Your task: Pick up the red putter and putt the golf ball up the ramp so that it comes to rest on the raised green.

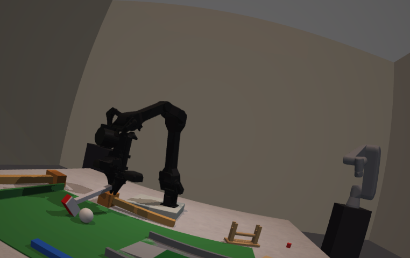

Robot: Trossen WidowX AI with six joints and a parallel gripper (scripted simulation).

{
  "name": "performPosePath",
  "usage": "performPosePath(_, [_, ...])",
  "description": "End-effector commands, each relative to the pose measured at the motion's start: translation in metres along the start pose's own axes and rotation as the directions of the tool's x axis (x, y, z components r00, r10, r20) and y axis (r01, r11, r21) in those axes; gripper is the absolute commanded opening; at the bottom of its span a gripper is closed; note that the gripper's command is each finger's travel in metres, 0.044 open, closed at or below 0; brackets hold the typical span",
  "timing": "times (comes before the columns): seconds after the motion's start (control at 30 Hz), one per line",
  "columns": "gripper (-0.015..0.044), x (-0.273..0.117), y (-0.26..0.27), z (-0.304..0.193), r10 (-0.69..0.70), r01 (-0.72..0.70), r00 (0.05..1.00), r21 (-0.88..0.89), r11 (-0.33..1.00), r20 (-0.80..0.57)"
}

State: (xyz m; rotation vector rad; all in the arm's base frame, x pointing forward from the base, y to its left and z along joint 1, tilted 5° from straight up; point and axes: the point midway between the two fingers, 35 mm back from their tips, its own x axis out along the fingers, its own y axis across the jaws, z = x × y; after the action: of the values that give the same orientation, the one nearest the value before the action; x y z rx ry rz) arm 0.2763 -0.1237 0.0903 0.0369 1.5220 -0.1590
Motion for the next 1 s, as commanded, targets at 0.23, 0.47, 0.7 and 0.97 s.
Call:
performPosePath(0.23, [0.0000,-0.002,0.102,-0.008,0.006,-0.006,1.000,-0.022,1.000,0.006])
performPosePath(0.47, [0.0000,-0.023,0.102,-0.007,0.006,-0.006,1.000,-0.022,1.000,0.006])
performPosePath(0.7, [0.0000,-0.058,0.102,-0.008,0.006,-0.006,1.000,-0.022,1.000,0.006])
performPosePath(0.97, [0.0000,-0.053,0.102,-0.010,0.010,-0.010,1.000,-0.024,1.000,-0.005])
